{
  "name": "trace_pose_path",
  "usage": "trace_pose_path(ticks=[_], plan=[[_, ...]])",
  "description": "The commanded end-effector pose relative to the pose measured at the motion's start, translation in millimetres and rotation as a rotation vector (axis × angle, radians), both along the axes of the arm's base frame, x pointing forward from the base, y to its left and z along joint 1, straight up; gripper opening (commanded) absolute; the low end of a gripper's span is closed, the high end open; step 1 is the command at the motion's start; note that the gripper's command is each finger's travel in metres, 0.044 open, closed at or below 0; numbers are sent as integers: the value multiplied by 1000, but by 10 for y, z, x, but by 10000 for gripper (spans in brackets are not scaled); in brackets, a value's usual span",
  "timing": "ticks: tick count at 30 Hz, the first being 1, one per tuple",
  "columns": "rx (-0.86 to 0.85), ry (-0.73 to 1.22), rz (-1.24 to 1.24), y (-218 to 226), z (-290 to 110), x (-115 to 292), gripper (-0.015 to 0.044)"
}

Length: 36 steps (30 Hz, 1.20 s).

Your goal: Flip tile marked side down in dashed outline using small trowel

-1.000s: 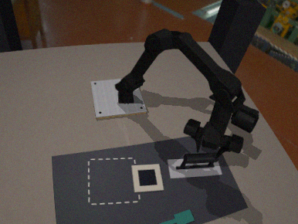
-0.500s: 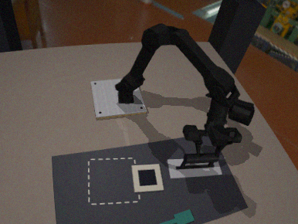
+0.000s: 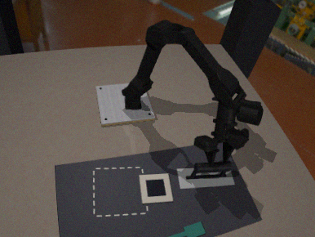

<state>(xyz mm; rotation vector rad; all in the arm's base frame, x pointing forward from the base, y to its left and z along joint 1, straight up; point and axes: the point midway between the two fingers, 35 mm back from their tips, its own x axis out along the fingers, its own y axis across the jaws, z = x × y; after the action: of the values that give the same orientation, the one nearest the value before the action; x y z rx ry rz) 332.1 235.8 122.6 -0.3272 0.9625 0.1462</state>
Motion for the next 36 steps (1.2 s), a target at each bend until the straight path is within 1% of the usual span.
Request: trace_pose_path(ticks=[1,16,31,33,36], plan=[[-77,-28,99,-17,-33,-36,300],[-402,-140,470,-89,-116,-172,300],[-767,-224,792,-212,-192,-337,300],[-799,-229,817,-225,-198,-352,300],[-803,-229,820,-227,-198,-354,300]])
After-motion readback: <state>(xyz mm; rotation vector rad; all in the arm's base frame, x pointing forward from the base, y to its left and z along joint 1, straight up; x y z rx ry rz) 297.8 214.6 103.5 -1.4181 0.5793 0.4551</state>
